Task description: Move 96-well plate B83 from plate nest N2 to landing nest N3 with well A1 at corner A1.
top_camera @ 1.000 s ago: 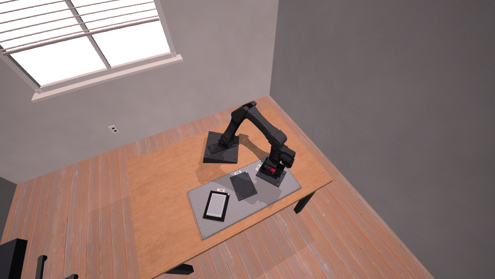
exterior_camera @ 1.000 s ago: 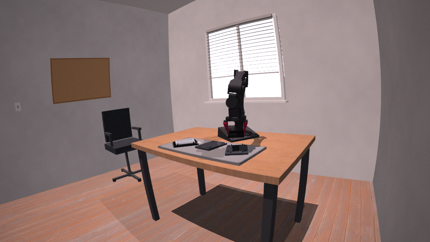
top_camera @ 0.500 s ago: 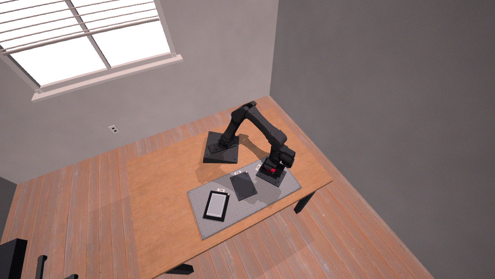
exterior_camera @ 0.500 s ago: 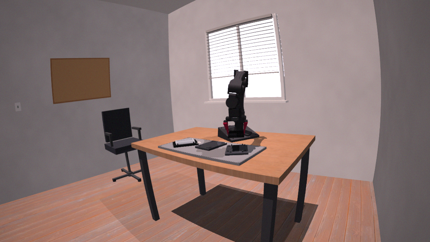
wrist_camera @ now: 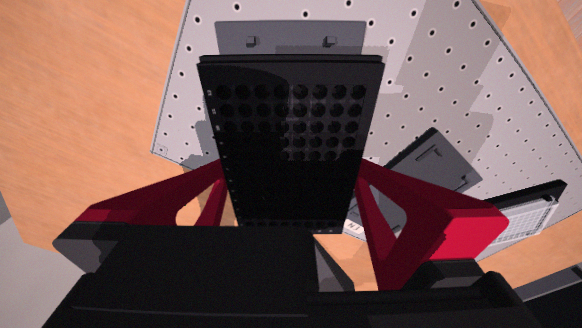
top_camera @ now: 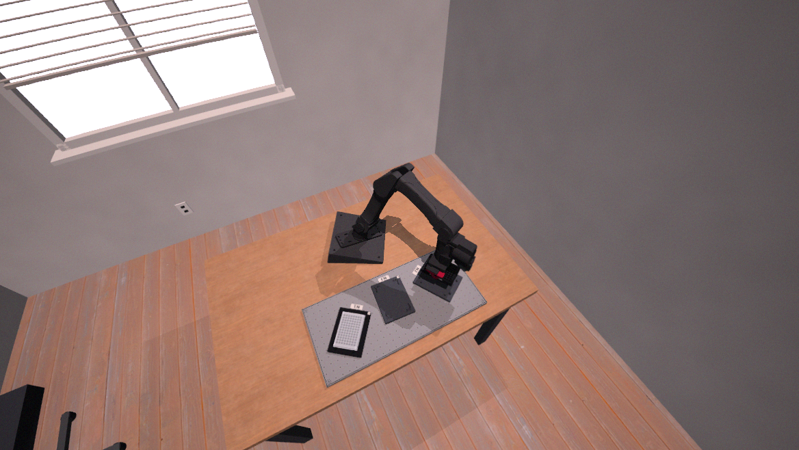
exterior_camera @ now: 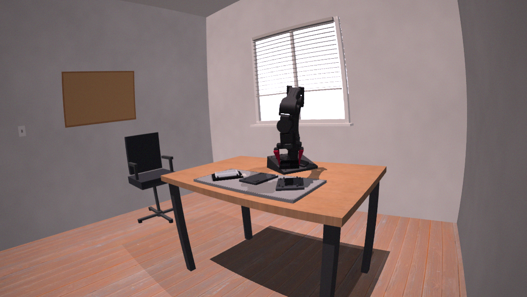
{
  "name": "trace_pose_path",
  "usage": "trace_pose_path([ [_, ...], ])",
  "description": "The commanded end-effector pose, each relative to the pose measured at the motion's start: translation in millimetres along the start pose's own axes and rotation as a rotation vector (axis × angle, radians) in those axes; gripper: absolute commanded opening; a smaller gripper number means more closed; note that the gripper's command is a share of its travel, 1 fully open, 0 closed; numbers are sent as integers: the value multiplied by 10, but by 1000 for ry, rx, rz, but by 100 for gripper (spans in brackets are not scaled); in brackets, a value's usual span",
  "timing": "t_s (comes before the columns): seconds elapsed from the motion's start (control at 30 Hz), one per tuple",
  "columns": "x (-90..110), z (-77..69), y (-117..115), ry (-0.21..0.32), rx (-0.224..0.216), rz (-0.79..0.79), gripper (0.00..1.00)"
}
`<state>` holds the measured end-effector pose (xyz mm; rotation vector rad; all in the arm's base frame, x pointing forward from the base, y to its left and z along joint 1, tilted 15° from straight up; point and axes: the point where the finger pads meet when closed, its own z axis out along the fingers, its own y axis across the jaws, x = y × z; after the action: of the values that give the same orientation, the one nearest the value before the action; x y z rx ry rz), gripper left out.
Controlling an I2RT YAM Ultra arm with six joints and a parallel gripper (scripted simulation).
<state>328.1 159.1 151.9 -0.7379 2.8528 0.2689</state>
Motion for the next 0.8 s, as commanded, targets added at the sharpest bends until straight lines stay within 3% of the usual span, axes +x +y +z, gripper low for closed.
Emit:
trace_pose_path([
  [0.0, -22, -58, -1, -18, 2, -1, 0],
  [0.67, -22, -58, -1, -18, 2, -1, 0],
  [0.77, 36, -57, -83, -18, 1, 99, 0],
])
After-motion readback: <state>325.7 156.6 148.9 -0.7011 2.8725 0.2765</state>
